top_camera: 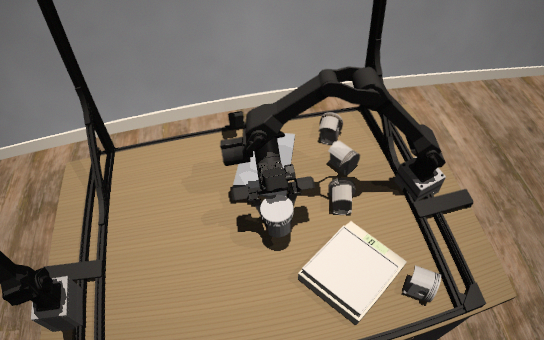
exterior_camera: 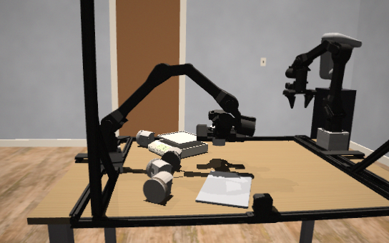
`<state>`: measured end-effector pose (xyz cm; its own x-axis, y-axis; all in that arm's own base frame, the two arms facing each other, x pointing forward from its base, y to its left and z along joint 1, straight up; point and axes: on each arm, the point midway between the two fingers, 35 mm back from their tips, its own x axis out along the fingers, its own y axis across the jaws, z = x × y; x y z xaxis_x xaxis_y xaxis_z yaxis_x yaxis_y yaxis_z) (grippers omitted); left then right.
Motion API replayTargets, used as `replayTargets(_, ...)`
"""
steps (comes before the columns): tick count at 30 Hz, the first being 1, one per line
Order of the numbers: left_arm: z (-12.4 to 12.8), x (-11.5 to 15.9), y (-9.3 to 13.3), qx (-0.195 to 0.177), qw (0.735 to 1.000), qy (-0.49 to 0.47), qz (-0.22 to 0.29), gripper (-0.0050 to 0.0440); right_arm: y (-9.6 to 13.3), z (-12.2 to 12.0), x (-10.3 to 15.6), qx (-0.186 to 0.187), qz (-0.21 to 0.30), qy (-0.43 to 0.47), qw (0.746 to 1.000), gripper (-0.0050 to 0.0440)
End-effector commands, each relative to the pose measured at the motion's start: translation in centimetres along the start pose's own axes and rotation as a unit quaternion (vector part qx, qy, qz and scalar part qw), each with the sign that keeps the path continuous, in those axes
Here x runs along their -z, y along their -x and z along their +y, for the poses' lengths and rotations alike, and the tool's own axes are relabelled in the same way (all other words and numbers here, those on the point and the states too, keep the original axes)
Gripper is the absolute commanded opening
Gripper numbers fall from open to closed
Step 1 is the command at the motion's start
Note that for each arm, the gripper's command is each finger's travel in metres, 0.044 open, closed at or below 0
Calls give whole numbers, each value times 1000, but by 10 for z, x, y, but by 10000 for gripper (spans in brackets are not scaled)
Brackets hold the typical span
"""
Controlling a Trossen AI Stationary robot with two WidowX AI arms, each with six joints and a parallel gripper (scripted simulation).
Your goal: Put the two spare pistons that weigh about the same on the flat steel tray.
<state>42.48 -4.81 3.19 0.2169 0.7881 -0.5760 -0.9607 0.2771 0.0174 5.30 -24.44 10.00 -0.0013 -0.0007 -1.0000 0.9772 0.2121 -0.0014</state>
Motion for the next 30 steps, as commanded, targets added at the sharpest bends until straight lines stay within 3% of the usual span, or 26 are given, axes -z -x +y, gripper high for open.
replayTargets(1,0,-13,6,20,1000,2,-4,158,0,0,0,-1,0,0,1000,440)
replayTargets(4,12,-21,4,53,998,-21,-5,158,0,0,0,-1,0,0,1000,440)
replayTargets(6,12,-21,4,53,998,-21,-5,158,0,0,0,-1,0,0,1000,440)
replayTargets(15,48,-47,-1,150,985,-90,-8,158,0,0,0,-1,0,0,1000,440)
replayTargets(30,101,-84,-9,150,985,-90,-8,158,0,0,0,-1,0,0,1000,440)
